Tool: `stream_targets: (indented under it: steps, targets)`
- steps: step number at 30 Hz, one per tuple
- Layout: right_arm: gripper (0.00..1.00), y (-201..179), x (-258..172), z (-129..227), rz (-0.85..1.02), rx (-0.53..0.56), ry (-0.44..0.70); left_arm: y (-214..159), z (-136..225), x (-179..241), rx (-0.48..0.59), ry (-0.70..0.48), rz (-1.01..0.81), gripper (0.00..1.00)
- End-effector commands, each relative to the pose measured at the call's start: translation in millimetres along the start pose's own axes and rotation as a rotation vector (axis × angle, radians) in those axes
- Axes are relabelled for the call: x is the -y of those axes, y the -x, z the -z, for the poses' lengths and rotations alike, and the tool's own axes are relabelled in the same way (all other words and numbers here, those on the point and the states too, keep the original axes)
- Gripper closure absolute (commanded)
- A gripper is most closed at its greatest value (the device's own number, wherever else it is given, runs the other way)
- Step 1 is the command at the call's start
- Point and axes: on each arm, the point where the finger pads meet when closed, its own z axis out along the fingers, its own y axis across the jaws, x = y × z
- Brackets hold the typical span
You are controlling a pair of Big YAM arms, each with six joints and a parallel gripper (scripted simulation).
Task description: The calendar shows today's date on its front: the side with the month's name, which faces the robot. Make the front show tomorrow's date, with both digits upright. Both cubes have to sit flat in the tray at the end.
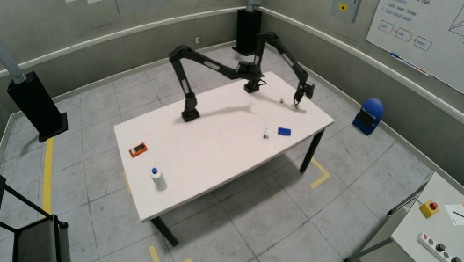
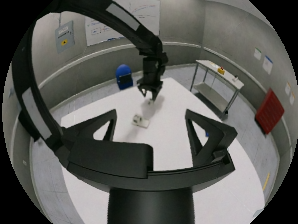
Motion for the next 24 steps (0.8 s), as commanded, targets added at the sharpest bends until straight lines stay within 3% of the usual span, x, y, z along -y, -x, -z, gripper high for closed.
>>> stream_targets:
  steps: [1, 3, 18, 21, 22, 24]
  targets:
    - [0.00, 28.8, 0.0, -0.8, -0.026, 0.069, -0.007, 22.1, -19.3, -1.6, 0.025, 0.005, 0.015, 0.46]
    - [0.00, 28.8, 0.0, -0.8, -0.026, 0.069, -0.007, 22.1, -19.3, -1.6, 0.025, 0.005, 0.015, 0.46]
    - [0.00, 28.8, 0.0, -0.8, -0.026, 0.069, -0.007, 20.2, -5.5, -0.4, 0.056, 0.003, 0.013, 0.78]
    - [0.00, 28.8, 0.0, -0.8, -0.026, 0.069, -0.007, 19.9, -5.7, -0.4, 0.056, 0.003, 0.013, 0.80]
    - [0.00, 28.8, 0.0, -0.8, -0.026, 0.069, -0.007, 19.7, -5.8, -0.4, 0.055, 0.003, 0.013, 0.75]
    - [0.00, 28.8, 0.0, -0.8, -0.026, 0.069, -0.007, 22.3, 1.9, 2.3, 0.058, 0.003, 0.013, 0.75]
